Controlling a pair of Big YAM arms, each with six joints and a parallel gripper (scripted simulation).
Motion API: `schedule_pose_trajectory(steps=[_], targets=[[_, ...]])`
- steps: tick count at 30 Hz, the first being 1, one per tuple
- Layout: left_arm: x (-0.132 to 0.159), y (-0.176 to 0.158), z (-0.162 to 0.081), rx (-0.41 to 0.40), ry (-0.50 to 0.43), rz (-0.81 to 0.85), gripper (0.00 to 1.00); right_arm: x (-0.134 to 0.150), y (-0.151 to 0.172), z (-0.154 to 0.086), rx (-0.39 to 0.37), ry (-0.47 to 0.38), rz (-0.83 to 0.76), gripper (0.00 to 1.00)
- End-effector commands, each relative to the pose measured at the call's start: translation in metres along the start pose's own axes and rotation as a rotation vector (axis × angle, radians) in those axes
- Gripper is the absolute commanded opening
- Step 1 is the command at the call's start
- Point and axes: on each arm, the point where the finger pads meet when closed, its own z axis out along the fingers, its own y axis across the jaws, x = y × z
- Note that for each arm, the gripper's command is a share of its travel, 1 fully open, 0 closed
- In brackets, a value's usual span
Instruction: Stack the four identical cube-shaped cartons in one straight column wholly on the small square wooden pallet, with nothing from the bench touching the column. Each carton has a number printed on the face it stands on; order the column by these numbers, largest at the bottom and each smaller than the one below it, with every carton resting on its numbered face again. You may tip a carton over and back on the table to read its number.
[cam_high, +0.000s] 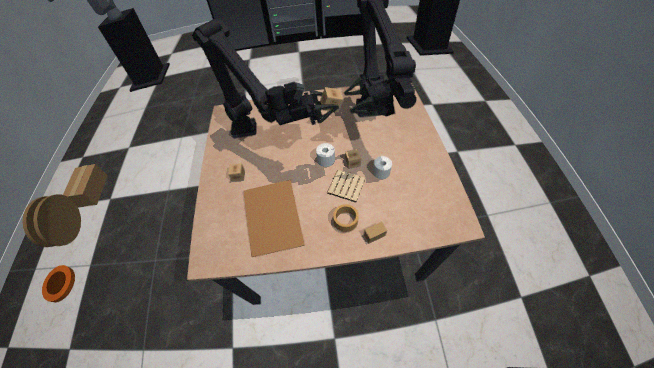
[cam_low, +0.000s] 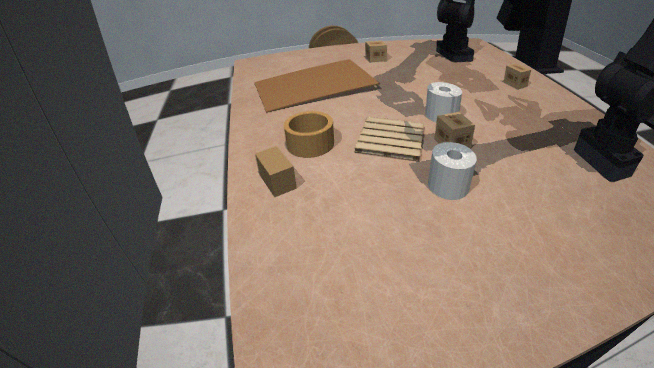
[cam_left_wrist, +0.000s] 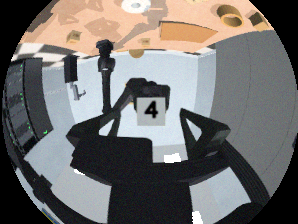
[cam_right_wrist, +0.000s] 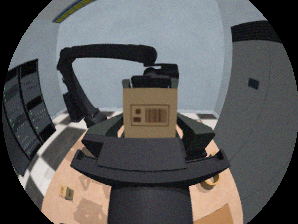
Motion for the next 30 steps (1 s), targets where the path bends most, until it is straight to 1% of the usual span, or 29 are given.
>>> schedule_pose_trajectory(steps=[1,2,3,4,5,6,8,9,11,12,16,17,19,21,23,24,26,28,29,30], targets=[[0.004,-0.002,-0.001,0.004,0.001,0.003,1.00,-0.014,0.000,0.001,-0.002,-0.019,-0.010,0.50],[0.002,-0.005,-0.001,0.008,0.001,0.028,1.00,-0.020,0.003,0.000,-0.003,-0.021,-0.019,0.50],[0.002,-0.006,-0.002,0.011,-0.002,0.066,1.00,-0.018,0.003,0.000,-0.002,-0.015,-0.031,0.50],[0.013,-0.012,-0.005,0.025,-0.011,0.147,1.00,-0.016,0.005,0.000,-0.003,-0.007,-0.044,0.50],[0.001,-0.009,0.002,0.015,-0.027,0.167,1.00,-0.001,0.016,-0.003,-0.010,0.021,-0.036,0.50],[-0.006,-0.013,0.005,0.017,-0.054,0.196,1.00,0.002,0.018,-0.004,-0.009,0.033,-0.037,0.50],[-0.011,-0.021,0.004,0.036,-0.118,0.338,1.00,0.008,0.024,-0.007,-0.007,0.059,-0.031,0.50],[-0.008,-0.026,0.002,0.049,-0.145,0.403,1.00,0.010,0.027,-0.008,-0.007,0.071,-0.029,0.50],[-0.008,-0.026,0.002,0.049,-0.145,0.403,1.00,0.010,0.027,-0.008,-0.007,0.071,-0.029,0.50],[-0.002,-0.030,0.000,0.059,-0.156,0.464,1.00,0.000,0.025,-0.004,-0.009,0.062,-0.052,0.50],[-0.007,-0.052,-0.005,0.089,-0.257,0.674,1.00,0.011,0.036,-0.008,-0.009,0.109,-0.049,0.50],[-0.008,-0.056,-0.007,0.097,-0.279,0.720,1.00,0.026,0.043,-0.014,-0.008,0.136,-0.029,0.50],[-0.008,-0.065,-0.010,0.111,-0.326,0.811,1.00,0.031,0.049,-0.016,-0.008,0.159,-0.028,0.50],[-0.007,-0.073,-0.014,0.125,-0.373,0.896,1.00,0.024,0.050,-0.013,-0.009,0.166,-0.045,0.50],[-0.004,-0.081,-0.018,0.141,-0.420,0.986,1.00,0.030,0.056,-0.015,-0.009,0.189,-0.044,0.50],[-0.003,-0.085,-0.021,0.148,-0.444,1.026,1.00,0.045,0.063,-0.022,-0.009,0.217,-0.023,0.50],[-0.004,-0.095,-0.024,0.157,-0.491,1.100,1.00,0.050,0.069,-0.024,-0.009,0.242,-0.022,0.50],[-0.004,-0.095,-0.024,0.157,-0.491,1.100,1.00,0.050,0.069,-0.024,-0.009,0.242,-0.022,0.50],[-0.002,-0.100,-0.027,0.162,-0.521,1.165,1.00,0.042,0.068,-0.020,-0.011,0.242,-0.045,0.50],[0.000,-0.106,-0.030,0.170,-0.555,1.218,1.00,0.046,0.073,-0.021,-0.011,0.260,-0.044,0.50]])
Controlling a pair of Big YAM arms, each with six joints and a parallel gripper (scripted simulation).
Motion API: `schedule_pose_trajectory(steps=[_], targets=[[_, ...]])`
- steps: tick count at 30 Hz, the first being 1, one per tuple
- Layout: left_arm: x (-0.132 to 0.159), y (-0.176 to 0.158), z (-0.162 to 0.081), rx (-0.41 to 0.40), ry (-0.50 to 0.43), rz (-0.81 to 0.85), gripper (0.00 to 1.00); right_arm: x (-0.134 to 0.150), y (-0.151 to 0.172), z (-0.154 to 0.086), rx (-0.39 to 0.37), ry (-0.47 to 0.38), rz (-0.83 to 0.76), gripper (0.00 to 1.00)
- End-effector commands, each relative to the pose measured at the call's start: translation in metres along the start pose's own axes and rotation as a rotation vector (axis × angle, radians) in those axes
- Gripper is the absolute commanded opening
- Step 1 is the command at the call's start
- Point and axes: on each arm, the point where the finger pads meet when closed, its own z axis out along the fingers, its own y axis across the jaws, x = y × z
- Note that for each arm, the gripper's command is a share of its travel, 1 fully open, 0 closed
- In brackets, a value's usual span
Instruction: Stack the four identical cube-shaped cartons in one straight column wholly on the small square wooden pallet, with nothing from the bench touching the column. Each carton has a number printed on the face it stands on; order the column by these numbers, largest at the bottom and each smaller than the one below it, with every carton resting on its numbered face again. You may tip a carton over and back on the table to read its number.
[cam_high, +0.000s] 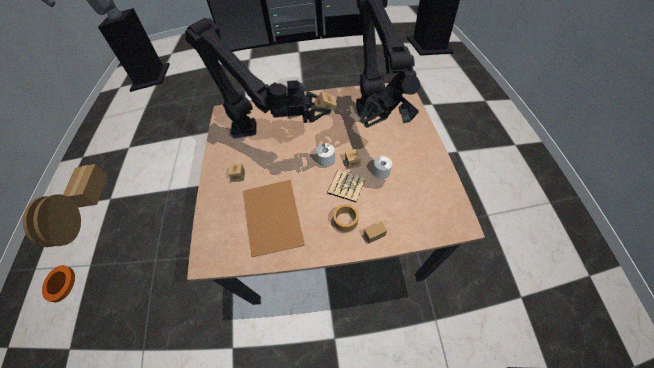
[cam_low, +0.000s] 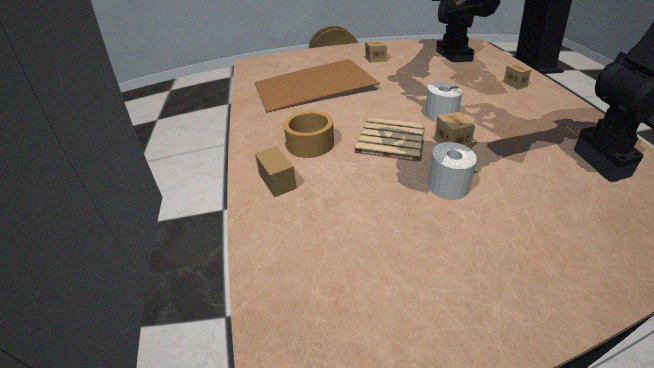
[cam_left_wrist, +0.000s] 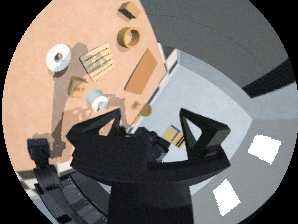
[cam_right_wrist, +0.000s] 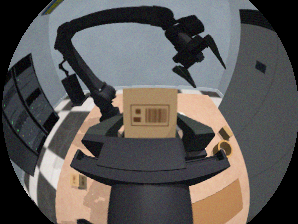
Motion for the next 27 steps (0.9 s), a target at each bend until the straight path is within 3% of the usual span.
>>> schedule_pose_trajectory(steps=[1,3,7,13,15,16,19,20,23,24,27], targets=[[-0.008,-0.047,-0.012,0.063,-0.075,0.264,1.00,-0.014,0.013,-0.001,-0.008,0.015,-0.078,0.50],[-0.019,-0.057,-0.016,0.064,-0.140,0.343,1.00,0.010,0.027,-0.005,-0.010,0.071,-0.054,0.50],[-0.031,-0.074,-0.026,0.072,-0.245,0.491,1.00,0.012,0.037,-0.004,-0.006,0.116,-0.065,0.50],[-0.053,-0.100,-0.041,0.068,-0.421,0.729,1.00,0.052,0.067,-0.010,-0.009,0.241,-0.039,0.50],[-0.053,-0.100,-0.041,0.068,-0.421,0.729,1.00,0.052,0.067,-0.010,-0.009,0.241,-0.039,0.50],[-0.055,-0.105,-0.044,0.070,-0.458,0.800,1.00,0.045,0.068,-0.007,-0.008,0.244,-0.050,0.50],[-0.065,-0.121,-0.058,0.057,-0.565,0.912,1.00,0.062,0.084,-0.009,-0.003,0.312,-0.030,0.50],[-0.068,-0.126,-0.062,0.053,-0.598,0.946,1.00,0.081,0.093,-0.014,-0.006,0.354,-0.012,0.50],[-0.075,-0.141,-0.076,0.036,-0.699,1.040,1.00,0.097,0.108,-0.016,0.000,0.419,-0.002,0.50],[-0.077,-0.146,-0.080,0.029,-0.733,1.073,1.00,0.091,0.111,-0.012,0.005,0.424,-0.010,0.50],[-0.082,-0.162,-0.096,0.004,-0.838,1.163,1.00,0.119,0.130,-0.018,0.012,0.511,0.022,0.50]])
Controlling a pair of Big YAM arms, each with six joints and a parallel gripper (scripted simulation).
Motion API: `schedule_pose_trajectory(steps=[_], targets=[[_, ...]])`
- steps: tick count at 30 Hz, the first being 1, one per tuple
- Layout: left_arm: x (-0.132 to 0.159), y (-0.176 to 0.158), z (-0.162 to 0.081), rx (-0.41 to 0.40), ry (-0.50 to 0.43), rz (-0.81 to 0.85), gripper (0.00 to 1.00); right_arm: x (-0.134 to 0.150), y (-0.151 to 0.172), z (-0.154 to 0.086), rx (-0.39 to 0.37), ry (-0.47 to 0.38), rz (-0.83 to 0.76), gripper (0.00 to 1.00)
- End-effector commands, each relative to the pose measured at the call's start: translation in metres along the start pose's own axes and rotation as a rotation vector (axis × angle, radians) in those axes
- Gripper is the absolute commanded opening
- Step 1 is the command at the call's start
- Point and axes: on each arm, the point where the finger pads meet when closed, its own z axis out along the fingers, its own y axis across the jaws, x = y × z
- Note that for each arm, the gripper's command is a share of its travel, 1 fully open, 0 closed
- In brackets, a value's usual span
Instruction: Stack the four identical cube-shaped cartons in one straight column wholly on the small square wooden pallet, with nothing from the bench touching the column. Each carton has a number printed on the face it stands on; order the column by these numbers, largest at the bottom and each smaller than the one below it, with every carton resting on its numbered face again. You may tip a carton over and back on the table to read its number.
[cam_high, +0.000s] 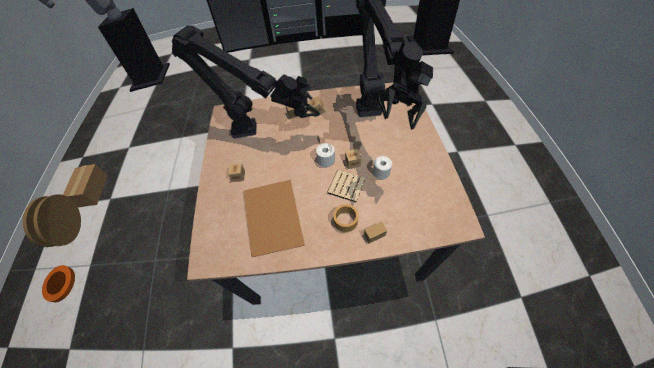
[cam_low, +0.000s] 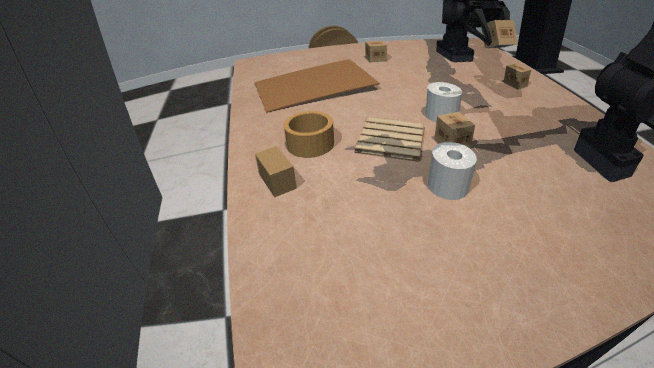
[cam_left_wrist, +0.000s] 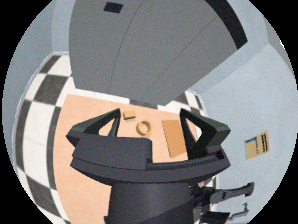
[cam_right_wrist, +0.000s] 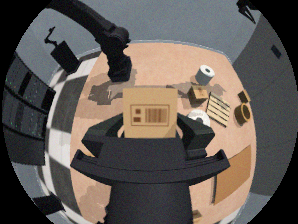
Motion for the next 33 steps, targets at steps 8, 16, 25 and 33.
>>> schedule_pose_trajectory(steps=[8,16,25,33], targets=[[-0.102,-0.035,-0.026,-0.041,-0.315,0.386,1.00,0.042,0.053,0.018,-0.017,0.199,0.044,0.50],[-0.150,-0.035,-0.053,-0.178,-0.508,0.499,1.00,0.083,0.103,0.039,0.019,0.409,0.038,0.50],[-0.154,-0.037,-0.056,-0.178,-0.521,0.484,1.00,0.090,0.114,0.043,0.026,0.440,-0.004,0.50],[-0.138,-0.022,-0.047,-0.195,-0.479,0.477,1.00,0.090,0.113,0.043,0.024,0.439,-0.005,0.50]])
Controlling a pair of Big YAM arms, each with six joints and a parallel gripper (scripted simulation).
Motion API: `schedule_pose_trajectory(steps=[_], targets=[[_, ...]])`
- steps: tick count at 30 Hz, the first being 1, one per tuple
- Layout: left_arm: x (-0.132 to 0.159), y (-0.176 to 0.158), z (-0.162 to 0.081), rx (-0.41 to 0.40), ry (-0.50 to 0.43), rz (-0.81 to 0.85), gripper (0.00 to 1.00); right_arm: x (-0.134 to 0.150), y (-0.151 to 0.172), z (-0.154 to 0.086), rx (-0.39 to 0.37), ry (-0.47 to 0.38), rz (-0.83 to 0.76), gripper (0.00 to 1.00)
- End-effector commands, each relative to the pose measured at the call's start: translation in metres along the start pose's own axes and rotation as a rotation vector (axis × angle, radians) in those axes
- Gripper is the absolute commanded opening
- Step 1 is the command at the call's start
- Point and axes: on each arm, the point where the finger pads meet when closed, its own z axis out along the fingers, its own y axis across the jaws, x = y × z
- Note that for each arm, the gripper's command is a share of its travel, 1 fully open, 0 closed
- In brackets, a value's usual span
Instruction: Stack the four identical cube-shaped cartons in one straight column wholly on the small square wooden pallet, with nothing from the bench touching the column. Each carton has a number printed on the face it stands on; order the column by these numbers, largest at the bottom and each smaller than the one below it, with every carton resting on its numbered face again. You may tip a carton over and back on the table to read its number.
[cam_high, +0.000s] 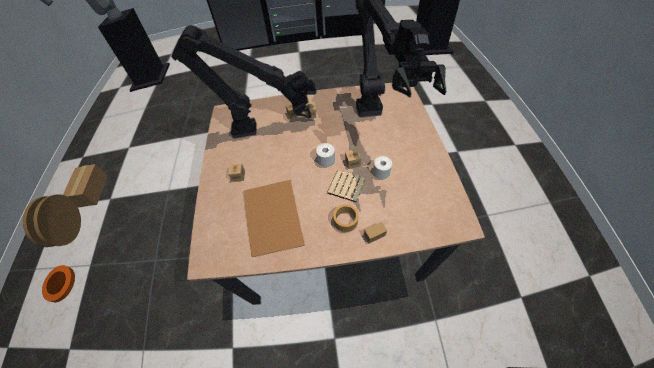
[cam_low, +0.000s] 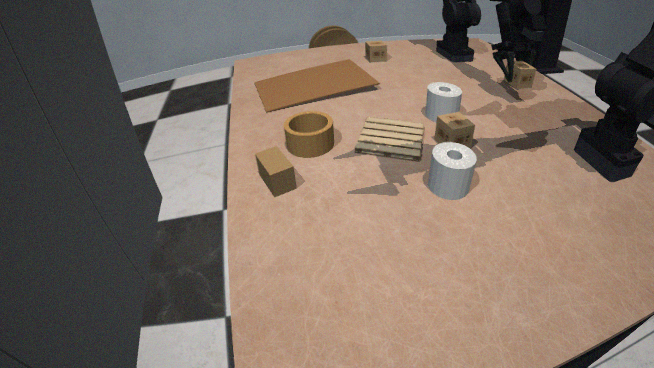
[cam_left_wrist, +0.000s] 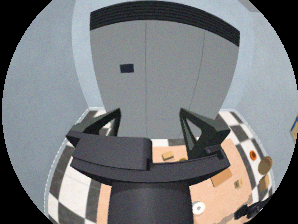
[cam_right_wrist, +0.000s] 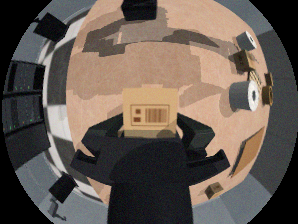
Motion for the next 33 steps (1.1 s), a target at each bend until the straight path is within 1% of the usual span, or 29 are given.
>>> schedule_pose_trajectory(steps=[1,2,3,4,6,13,14,15,17,19,21,23,24,31,32,33], targets=[[-0.023,-0.001,0.002,0.001,-0.039,0.011,1.00,-0.011,0.000,-0.004,0.001,-0.022,0.015,0.50],[-0.023,-0.001,0.002,0.001,-0.039,0.011,1.00,-0.026,0.001,-0.008,0.000,-0.033,0.011,0.50],[-0.023,-0.001,0.002,0.001,-0.039,0.011,1.00,-0.026,0.001,-0.005,0.000,-0.020,0.010,0.50],[-0.023,-0.001,0.002,0.001,-0.039,0.011,1.00,-0.016,0.001,0.000,0.000,-0.017,0.011,0.50],[-0.023,-0.001,0.002,0.001,-0.039,0.011,1.00,-0.016,0.001,0.000,0.000,-0.017,0.011,0.50],[-0.023,-0.001,0.002,0.001,-0.039,0.011,1.00,-0.008,0.001,0.014,0.000,-0.021,0.011,0.50],[-0.023,-0.001,0.002,0.001,-0.039,0.011,1.00,0.008,0.001,0.018,-0.001,0.002,0.011,0.50],[-0.023,-0.001,0.002,0.001,-0.039,0.011,1.00,0.009,0.001,0.020,0.000,0.002,0.011,0.50],[-0.023,-0.001,0.002,0.001,-0.039,0.011,1.00,-0.004,0.001,0.020,0.000,-0.021,0.011,0.50],[-0.023,-0.001,0.002,0.001,-0.039,0.011,1.00,-0.002,0.001,0.022,0.000,-0.021,0.011,0.50],[-0.023,-0.001,0.002,0.001,-0.039,0.011,1.00,0.014,0.001,0.027,0.000,0.002,0.012,0.50],[-0.023,-0.001,0.002,0.001,-0.039,0.011,1.00,0.014,0.001,0.027,0.000,0.002,0.012,0.50],[-0.023,-0.001,0.002,0.001,-0.039,0.011,1.00,0.000,0.001,0.026,0.000,-0.021,0.011,0.50],[-0.023,-0.001,0.002,0.001,-0.039,0.011,1.00,0.005,0.001,0.032,0.000,-0.021,0.012,0.50],[-0.023,-0.001,0.002,0.001,-0.039,0.011,1.00,0.012,0.001,0.033,0.000,-0.011,0.012,0.50],[-0.023,-0.001,0.002,0.001,-0.039,0.011,1.00,0.008,0.001,0.033,0.000,-0.017,0.012,0.50]])
